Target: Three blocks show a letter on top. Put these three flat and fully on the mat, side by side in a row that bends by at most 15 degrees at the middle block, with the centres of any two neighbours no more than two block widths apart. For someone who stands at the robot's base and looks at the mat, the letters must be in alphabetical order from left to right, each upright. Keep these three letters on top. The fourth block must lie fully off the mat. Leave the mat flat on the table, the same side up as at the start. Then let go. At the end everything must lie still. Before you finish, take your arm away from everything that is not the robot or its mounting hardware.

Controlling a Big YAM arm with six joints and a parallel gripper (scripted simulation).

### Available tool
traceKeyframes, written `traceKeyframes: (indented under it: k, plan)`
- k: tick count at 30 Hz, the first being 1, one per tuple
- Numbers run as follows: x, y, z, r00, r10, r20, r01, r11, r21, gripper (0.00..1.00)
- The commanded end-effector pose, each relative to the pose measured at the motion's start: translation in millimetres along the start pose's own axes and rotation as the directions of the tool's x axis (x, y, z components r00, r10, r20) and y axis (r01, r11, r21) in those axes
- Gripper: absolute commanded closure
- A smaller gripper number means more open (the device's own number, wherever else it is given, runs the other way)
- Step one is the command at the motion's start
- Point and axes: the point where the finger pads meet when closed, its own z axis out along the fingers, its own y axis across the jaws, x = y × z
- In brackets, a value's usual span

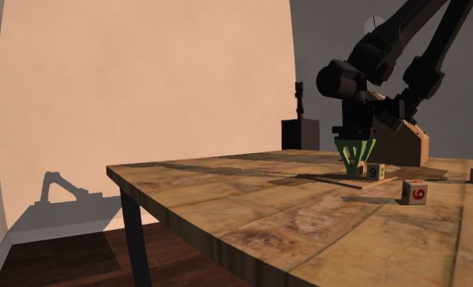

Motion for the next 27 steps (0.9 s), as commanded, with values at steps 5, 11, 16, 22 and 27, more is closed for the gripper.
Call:
traceKeyframes:
  k: [5,11,16,22,27]
  plan:
    - [0.5,-13.2,-9.1,1.000,-0.016,0.002,0.016,0.999,0.029,0.74]
    - [0.5,-13.2,-9.1,1.000,-0.016,0.002,0.016,0.999,0.029,0.74]
    - [0.5,-13.2,-9.1,1.000,-0.016,0.002,0.016,0.999,0.029,0.74]
    - [0.4,-12.7,-6.3,1.000,-0.016,0.002,0.016,1.000,0.027,0.74]
    - [0.0,-10.5,0.1,1.000,-0.014,0.002,0.014,1.000,0.018,0.74]
